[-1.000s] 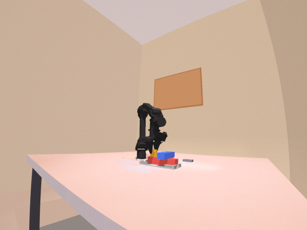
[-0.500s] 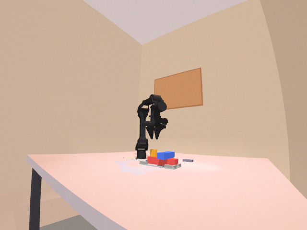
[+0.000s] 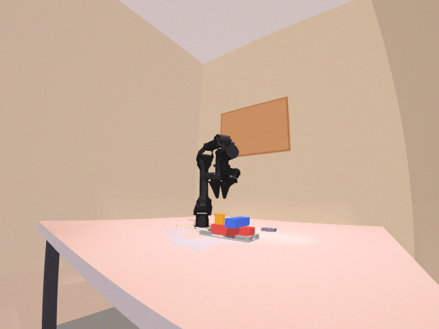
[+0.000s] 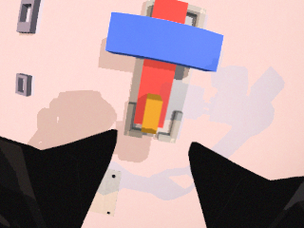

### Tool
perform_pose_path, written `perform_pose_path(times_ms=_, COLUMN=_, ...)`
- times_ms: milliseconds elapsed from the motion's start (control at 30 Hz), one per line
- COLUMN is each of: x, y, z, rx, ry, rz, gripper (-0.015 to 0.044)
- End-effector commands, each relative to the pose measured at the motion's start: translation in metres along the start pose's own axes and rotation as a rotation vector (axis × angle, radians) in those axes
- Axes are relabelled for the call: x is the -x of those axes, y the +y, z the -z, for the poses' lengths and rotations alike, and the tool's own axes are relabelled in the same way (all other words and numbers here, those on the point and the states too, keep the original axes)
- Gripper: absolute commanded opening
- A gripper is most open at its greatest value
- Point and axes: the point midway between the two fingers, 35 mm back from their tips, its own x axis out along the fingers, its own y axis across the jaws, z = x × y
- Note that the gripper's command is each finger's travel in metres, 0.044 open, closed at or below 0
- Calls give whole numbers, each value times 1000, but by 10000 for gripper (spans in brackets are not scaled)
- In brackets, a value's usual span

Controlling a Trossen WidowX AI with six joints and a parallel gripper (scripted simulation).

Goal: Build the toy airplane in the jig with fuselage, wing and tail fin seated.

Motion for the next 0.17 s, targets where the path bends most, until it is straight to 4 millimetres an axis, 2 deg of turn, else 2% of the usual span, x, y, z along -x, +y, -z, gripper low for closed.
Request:
perform_pose_path(times_ms=0, x=0, y=0, z=0, rx=-4, ry=2, rz=2, gripper=260)
perform_pose_path(times_ms=133, x=0, y=0, z=0, rx=-4, ry=2, rz=2, gripper=260)
